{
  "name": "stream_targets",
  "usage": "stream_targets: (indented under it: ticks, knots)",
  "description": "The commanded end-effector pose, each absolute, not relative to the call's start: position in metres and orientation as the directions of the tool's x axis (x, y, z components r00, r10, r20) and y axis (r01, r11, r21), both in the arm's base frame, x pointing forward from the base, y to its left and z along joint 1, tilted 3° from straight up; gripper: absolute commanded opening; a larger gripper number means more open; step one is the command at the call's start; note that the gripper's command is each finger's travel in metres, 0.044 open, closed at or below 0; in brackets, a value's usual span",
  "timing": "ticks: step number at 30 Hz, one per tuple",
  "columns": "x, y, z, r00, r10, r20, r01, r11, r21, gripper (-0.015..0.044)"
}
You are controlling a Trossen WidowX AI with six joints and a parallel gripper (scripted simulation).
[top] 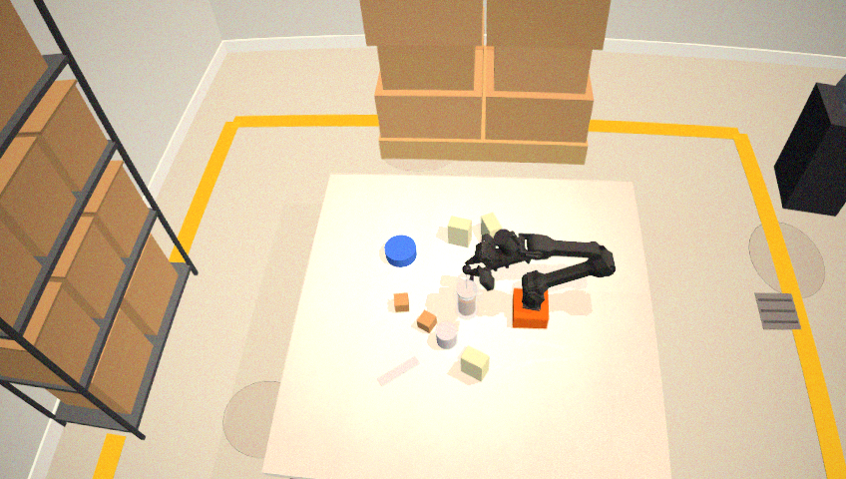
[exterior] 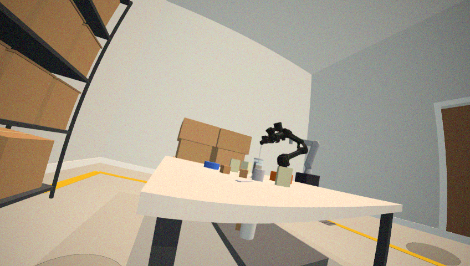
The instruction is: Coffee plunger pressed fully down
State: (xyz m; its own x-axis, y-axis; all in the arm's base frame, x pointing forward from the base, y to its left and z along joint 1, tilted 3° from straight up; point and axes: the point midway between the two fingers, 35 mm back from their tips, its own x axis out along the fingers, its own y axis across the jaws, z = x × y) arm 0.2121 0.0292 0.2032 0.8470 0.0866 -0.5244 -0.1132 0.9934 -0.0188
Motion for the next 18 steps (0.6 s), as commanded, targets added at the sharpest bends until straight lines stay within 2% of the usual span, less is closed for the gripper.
stream_targets:
  ticks: [1, 18]
  knots:
    - [0.213, 0.03, 0.201, 0.843, 0.089, -0.53, -0.118, 0.993, -0.021, 0.0126]
    - [0.213, 0.029, 0.188, 0.843, 0.089, -0.53, -0.118, 0.993, -0.021, 0.0126]
